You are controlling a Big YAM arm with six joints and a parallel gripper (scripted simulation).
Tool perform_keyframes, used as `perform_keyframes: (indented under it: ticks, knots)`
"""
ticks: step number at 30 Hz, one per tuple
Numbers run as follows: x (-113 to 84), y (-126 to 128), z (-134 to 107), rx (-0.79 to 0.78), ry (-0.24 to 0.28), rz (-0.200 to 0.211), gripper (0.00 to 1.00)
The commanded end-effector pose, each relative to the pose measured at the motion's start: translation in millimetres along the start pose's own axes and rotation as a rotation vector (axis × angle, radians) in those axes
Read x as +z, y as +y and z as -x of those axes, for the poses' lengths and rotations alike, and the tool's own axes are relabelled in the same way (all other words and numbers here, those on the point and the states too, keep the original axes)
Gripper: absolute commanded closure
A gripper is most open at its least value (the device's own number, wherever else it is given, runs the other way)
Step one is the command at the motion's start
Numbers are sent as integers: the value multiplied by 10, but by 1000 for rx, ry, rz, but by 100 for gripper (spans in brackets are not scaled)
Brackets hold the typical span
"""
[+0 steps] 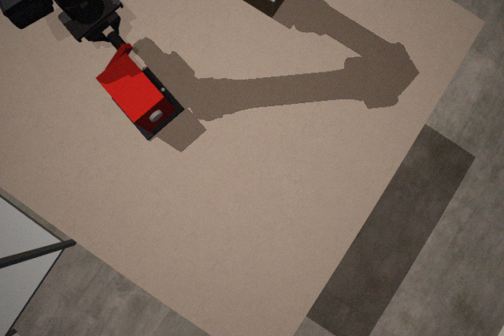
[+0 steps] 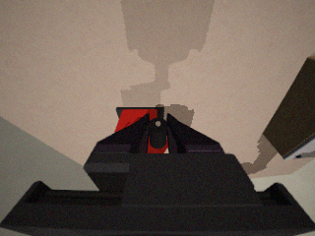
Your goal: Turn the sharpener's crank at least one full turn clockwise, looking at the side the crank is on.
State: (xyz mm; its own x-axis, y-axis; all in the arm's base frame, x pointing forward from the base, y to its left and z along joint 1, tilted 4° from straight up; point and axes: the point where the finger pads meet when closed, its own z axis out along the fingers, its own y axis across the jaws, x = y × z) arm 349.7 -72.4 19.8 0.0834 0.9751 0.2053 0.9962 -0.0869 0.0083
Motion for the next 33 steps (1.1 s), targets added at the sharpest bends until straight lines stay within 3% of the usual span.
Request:
perform_keyframes:
  ticks: [1, 11, 18, 19, 21, 25, 33]
  knots:
    - [-257, 253, -32, -27, -3, 61, 85]
    - [-251, 339, -65, -14, 4, 31, 85]
    - [-294, 407, -72, -11, 3, 33, 85]
    - [-345, 468, -73, -17, -2, 59, 85]
    - [-291, 452, -71, -10, 4, 31, 85]
    - [-307, 549, -67, -14, 1, 47, 85]
    - [-312, 648, -72, -12, 1, 38, 85]
